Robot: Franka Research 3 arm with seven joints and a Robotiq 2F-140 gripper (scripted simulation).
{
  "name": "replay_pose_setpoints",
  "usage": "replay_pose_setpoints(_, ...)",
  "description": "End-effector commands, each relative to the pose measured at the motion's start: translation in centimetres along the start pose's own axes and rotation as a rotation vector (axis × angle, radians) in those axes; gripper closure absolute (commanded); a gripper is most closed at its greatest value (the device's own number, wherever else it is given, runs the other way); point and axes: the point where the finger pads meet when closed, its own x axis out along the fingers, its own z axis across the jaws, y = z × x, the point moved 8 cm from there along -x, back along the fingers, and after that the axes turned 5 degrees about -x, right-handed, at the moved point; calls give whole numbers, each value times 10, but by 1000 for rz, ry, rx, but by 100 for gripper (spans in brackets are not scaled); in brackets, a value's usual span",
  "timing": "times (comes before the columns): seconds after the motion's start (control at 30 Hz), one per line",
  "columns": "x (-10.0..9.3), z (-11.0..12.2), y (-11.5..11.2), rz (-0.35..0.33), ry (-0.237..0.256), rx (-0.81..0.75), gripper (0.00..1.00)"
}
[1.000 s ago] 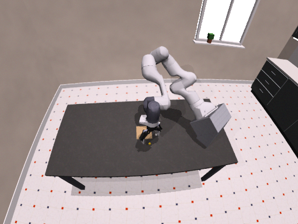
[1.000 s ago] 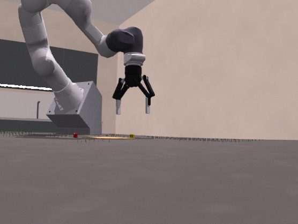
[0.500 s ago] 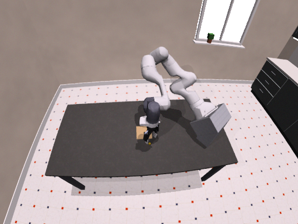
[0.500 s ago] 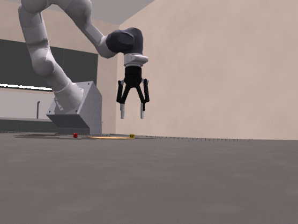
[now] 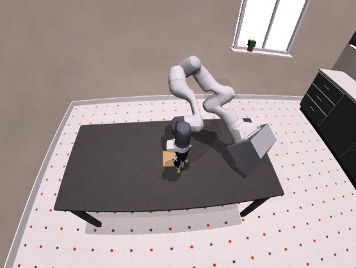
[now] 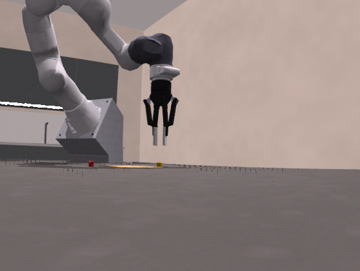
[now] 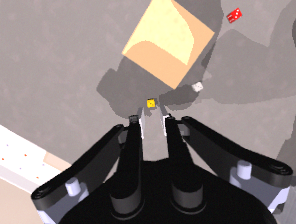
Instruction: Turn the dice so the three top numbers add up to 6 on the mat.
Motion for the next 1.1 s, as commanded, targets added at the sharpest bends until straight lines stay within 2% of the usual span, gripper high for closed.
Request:
replay_pose_setpoints(0.0,0,0,0,-1,-2,-14,81)
replay_pose_setpoints(0.73,2,0,0,-1,-2,-14,81)
replay_pose_setpoints(1.07,12,0,0,-1,-2,-14,81)
